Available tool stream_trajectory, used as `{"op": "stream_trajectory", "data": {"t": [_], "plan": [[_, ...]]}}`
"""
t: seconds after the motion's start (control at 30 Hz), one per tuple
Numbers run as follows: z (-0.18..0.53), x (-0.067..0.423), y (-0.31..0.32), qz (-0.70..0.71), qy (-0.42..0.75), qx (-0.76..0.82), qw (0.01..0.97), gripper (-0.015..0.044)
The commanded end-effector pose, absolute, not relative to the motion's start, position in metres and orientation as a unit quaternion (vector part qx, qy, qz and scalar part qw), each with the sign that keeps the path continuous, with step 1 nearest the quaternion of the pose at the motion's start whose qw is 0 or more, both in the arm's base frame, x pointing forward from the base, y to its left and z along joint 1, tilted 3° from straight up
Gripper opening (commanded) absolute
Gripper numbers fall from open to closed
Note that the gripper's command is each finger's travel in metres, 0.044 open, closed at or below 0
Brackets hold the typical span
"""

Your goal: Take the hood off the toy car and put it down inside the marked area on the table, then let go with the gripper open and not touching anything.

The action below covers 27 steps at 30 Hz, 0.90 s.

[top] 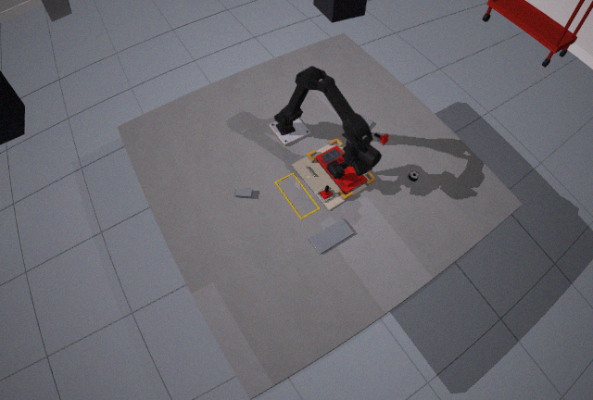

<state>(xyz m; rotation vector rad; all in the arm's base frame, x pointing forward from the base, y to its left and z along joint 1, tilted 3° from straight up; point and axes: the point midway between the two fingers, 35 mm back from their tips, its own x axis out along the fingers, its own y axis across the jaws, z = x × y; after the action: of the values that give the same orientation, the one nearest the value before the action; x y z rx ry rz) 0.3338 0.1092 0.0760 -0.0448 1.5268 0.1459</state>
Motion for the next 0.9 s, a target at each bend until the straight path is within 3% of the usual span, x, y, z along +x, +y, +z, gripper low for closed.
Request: {"op": "stream_trajectory", "data": {"t": [0.0, 0.03, 0.13, 0.47, 0.83, 0.87], "plan": [[0.0722, 0.3322, 0.1081, 0.062, 0.693, -0.021, 0.718, 0.0440], [0.0721, 0.3322, 0.1081, 0.062, 0.693, -0.021, 0.718, 0.0440], [0.0751, 0.3338, 0.1092, 0.066, 0.691, -0.020, 0.720, 0.0361], [0.0751, 0.3338, 0.1092, 0.066, 0.691, -0.020, 0.720, 0.0295], [0.0806, 0.3338, 0.1089, 0.066, 0.691, -0.020, 0.720, 0.0006], [0.0813, 0.3338, 0.1088, 0.066, 0.691, -0.020, 0.720, 0.0000]]}}
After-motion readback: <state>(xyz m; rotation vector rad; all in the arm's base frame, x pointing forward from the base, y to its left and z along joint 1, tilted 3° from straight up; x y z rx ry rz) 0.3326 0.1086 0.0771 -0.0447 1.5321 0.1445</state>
